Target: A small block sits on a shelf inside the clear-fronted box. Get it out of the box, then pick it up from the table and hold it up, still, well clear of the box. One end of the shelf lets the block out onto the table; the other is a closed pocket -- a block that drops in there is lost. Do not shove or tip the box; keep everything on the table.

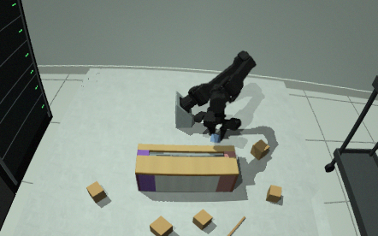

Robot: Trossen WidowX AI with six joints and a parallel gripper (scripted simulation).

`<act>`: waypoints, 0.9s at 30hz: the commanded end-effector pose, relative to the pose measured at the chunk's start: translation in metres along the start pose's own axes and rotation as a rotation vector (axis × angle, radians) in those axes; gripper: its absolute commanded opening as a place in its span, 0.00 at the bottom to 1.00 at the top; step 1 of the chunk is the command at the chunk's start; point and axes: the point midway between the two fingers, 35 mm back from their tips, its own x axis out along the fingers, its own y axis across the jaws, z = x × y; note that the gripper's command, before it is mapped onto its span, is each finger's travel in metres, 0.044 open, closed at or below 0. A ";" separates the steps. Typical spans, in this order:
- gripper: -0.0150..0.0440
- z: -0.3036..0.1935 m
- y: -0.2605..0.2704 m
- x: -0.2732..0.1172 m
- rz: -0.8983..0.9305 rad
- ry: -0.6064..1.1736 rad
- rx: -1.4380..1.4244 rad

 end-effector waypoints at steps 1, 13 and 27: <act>0.25 0.002 0.002 -0.004 0.017 0.003 0.190; 0.25 0.007 0.003 -0.014 0.047 0.023 0.698; 0.25 0.013 0.004 -0.026 0.080 0.066 1.289</act>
